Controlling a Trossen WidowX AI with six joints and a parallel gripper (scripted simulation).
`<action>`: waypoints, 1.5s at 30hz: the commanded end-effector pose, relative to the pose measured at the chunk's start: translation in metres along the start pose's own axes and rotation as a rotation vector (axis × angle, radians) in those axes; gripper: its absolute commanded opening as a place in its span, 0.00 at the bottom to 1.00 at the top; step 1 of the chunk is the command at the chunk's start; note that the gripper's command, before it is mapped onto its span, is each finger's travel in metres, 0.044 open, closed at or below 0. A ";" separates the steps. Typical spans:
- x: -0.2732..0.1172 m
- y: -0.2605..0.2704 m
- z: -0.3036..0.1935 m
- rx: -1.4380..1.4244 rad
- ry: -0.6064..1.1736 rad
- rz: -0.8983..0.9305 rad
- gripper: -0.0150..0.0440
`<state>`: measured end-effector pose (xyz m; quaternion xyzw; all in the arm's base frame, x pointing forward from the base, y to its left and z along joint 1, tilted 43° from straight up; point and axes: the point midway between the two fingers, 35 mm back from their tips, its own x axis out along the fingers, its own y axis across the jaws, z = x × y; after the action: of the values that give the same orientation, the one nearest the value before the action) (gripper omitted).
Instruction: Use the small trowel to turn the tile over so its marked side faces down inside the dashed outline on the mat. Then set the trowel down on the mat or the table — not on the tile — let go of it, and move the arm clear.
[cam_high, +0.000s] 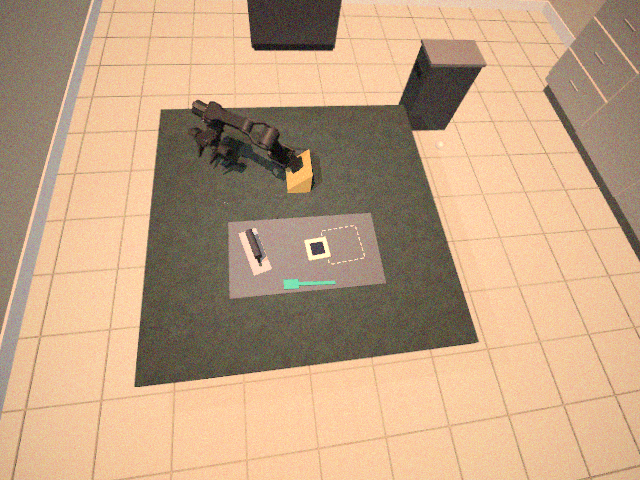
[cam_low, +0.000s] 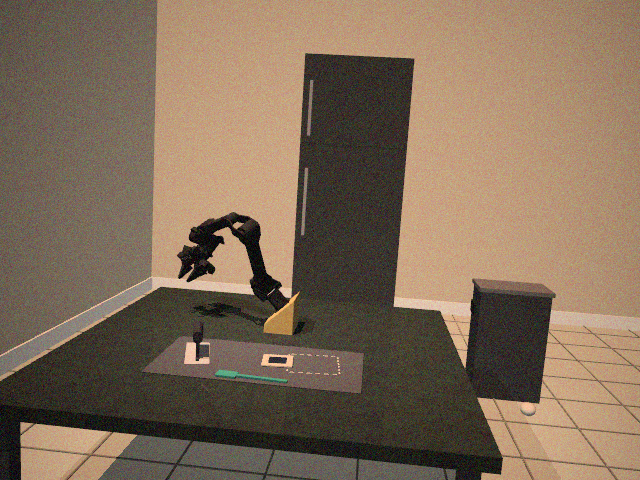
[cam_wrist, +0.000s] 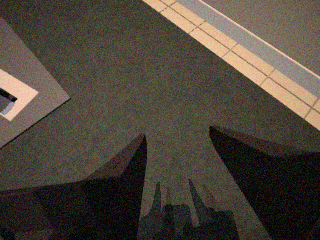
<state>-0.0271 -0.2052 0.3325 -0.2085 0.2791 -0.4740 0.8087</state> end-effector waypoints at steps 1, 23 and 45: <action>0.009 0.001 0.001 0.034 0.018 0.054 0.71; 0.084 0.042 0.005 0.147 0.242 0.444 0.71; 0.149 0.127 0.040 -0.055 0.526 0.679 0.71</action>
<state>0.1262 -0.2746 0.2499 0.0065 0.5243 -0.2163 0.8236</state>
